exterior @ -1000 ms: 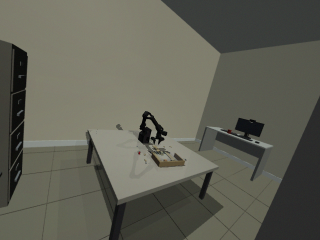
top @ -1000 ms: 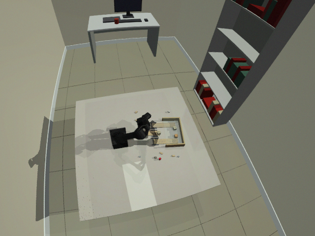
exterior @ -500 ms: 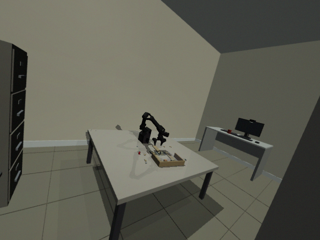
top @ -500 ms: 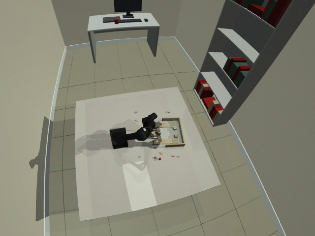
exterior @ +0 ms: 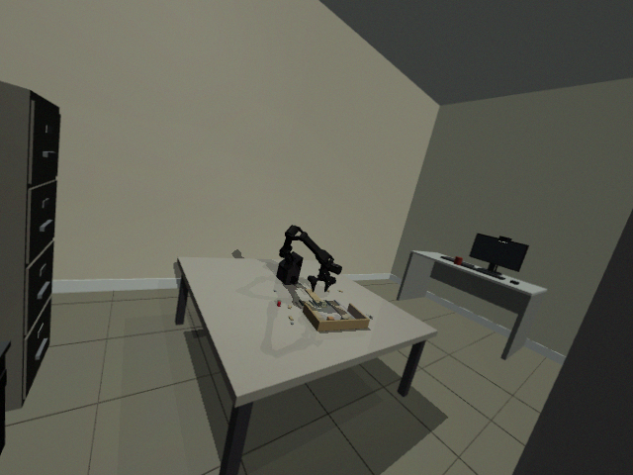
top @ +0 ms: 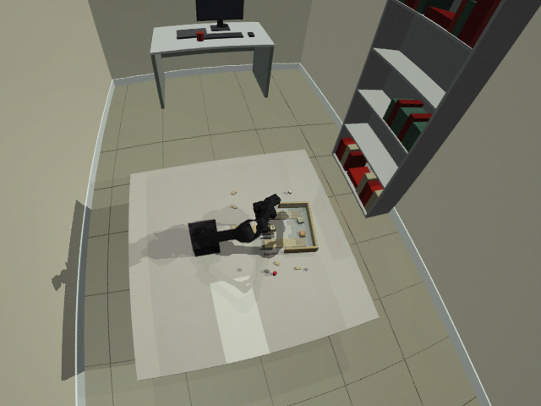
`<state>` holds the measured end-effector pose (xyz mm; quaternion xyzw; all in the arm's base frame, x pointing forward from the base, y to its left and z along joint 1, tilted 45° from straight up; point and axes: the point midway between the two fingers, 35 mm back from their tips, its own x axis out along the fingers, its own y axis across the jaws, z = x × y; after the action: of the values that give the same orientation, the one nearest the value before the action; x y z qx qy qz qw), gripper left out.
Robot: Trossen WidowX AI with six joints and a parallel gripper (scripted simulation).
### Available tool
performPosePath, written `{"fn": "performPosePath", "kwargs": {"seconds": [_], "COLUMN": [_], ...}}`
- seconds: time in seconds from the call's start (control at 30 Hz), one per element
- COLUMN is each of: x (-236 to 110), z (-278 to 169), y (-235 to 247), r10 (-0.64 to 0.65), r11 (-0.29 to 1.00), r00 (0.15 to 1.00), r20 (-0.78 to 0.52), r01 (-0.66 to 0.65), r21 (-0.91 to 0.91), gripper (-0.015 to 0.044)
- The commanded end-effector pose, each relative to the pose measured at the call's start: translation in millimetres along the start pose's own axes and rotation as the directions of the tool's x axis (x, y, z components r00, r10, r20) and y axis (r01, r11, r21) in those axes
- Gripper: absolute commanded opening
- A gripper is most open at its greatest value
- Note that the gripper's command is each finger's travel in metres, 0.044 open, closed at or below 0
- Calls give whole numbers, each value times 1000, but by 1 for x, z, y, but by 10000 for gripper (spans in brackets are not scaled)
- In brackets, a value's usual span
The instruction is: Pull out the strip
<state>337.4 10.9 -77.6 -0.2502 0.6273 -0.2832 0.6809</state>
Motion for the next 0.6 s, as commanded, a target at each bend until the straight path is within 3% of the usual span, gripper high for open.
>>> {"fn": "performPosePath", "kwargs": {"seconds": [0.0,0.57], "x": [-1,-7], "z": [15,75], "y": [-3,-10], "r10": [-3,-4], "r11": [1000,1000], "r00": [1000,1000], "r20": [2,4], "r01": [3,4], "r21": [0,2], "gripper": [440,440]}}
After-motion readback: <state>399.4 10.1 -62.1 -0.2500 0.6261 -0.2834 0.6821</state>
